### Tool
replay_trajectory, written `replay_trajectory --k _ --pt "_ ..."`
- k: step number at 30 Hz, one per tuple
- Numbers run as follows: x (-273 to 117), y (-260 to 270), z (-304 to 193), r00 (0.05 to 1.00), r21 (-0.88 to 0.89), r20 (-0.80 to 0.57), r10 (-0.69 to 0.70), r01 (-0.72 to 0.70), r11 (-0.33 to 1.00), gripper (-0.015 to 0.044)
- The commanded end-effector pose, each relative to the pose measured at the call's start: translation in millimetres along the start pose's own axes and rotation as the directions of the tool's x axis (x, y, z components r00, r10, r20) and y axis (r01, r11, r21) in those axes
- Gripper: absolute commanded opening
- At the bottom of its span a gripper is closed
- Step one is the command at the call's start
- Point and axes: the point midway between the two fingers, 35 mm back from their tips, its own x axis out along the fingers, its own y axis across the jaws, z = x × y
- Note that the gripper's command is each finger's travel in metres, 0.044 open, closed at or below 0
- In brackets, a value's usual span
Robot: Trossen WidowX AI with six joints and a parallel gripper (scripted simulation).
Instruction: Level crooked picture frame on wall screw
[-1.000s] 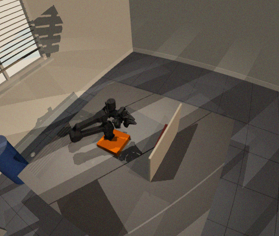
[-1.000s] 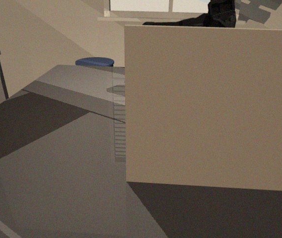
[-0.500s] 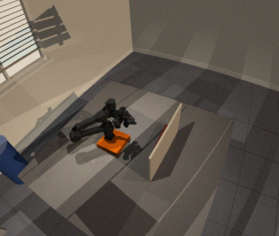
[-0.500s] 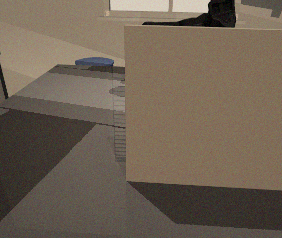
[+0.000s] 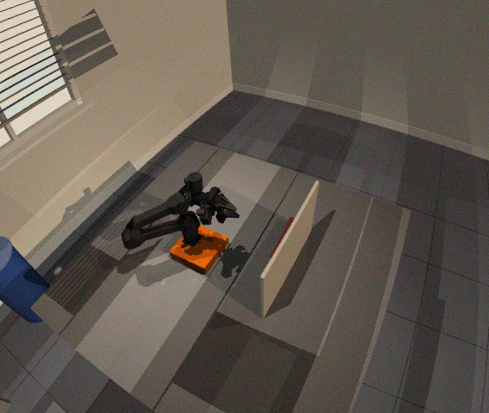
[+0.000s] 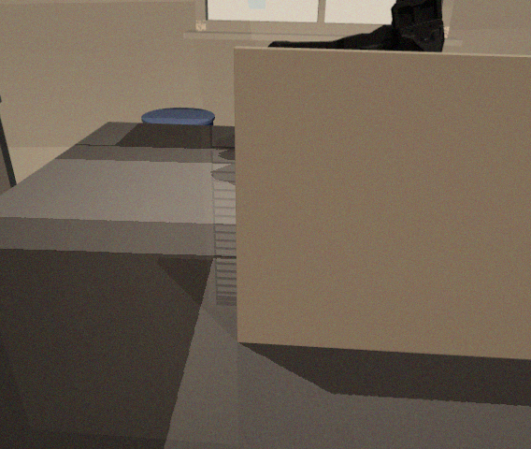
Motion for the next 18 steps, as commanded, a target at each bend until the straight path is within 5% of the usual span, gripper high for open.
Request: replay_trajectory --k 1,9,18 --pt "-0.1 0.7 0.4 1.0 0.006 0.003 0.004 -0.004 1.0 0.026" --pt "4.3 -1.9 -1.7 1.0 -0.004 0.002 -0.001 0.001 1.0 0.026" --pt "62.5 -28.4 5.7 1.0 -0.006 0.005 0.004 -0.004 1.0 0.026"
